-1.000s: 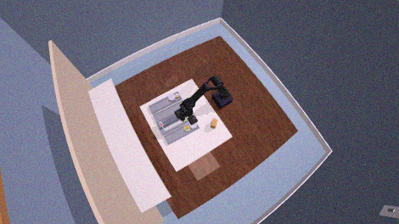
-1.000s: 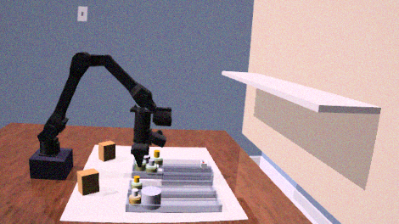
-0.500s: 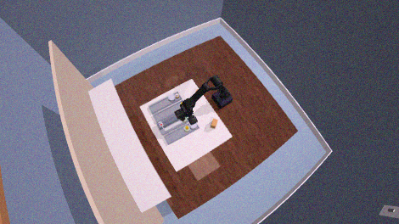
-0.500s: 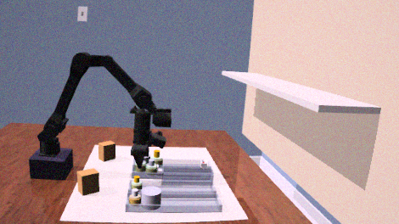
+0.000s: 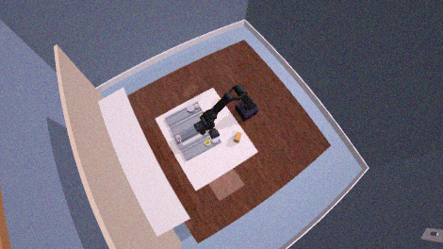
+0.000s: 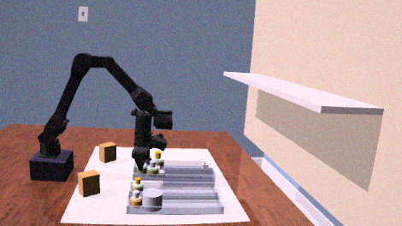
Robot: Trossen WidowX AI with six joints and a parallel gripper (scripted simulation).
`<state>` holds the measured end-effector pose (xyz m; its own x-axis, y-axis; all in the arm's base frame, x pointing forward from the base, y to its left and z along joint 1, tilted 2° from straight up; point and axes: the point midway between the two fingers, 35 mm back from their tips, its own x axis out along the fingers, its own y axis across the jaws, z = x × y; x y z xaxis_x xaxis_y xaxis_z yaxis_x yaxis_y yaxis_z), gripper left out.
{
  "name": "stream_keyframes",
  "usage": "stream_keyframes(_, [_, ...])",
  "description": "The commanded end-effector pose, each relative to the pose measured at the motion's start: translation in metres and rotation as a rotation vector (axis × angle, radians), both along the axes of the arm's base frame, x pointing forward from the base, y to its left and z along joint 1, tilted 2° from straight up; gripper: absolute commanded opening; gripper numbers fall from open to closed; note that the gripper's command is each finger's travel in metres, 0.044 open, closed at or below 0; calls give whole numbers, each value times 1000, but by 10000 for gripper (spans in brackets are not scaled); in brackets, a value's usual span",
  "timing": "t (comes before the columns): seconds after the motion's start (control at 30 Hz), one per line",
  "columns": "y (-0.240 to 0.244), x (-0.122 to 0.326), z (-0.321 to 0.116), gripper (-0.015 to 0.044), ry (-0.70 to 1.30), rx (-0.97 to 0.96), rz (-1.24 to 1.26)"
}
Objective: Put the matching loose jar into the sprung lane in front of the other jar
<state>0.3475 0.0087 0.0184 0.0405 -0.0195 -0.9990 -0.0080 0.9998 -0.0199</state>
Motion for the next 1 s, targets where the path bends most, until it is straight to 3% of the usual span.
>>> stream_keyframes(0.0, [1, 5, 1, 0, -22, 4, 6])
stream_keyframes(0.97, [1, 3, -7, 0, -22, 4, 6])
